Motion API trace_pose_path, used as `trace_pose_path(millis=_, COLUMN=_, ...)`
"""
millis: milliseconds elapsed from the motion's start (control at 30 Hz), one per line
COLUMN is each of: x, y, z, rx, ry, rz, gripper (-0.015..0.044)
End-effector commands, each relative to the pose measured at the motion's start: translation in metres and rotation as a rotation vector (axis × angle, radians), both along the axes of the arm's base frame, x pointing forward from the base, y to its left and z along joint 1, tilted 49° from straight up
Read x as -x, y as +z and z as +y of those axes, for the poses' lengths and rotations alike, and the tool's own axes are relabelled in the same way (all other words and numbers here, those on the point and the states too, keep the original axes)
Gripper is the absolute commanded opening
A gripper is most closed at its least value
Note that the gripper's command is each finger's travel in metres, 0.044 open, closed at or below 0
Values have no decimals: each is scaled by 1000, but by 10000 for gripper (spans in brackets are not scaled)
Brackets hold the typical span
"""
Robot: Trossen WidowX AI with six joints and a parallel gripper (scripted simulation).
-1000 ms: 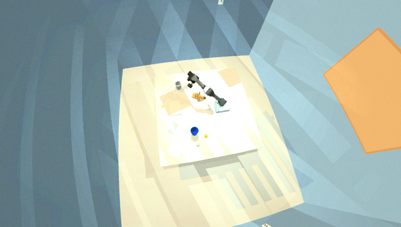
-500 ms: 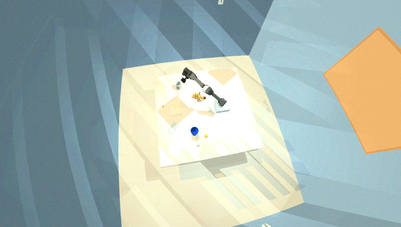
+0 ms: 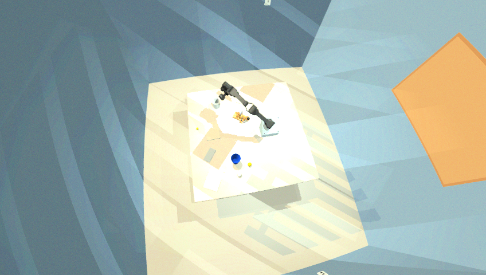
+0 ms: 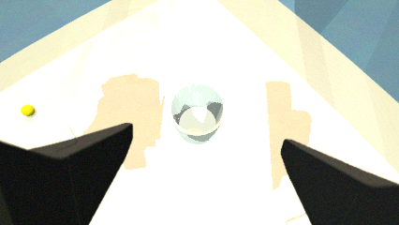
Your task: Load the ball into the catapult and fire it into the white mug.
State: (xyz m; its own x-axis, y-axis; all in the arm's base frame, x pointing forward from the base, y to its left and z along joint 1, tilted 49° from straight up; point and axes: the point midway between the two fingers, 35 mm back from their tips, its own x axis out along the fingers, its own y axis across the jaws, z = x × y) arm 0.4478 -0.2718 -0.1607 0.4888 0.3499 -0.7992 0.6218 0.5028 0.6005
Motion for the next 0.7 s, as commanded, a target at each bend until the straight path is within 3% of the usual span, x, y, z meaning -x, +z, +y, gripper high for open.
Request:
trace_pose_path(millis=0, x=-2, y=1, z=-1, rx=-1, ry=-5, rz=-6, gripper=440)
trace_pose_path(millis=533, x=-2, y=1, z=-1, rx=-1, ry=-5, rz=-6, gripper=20)
trace_pose_path(millis=667, x=-2, y=1, z=-1, rx=-1, ry=-5, rz=-6, gripper=0)
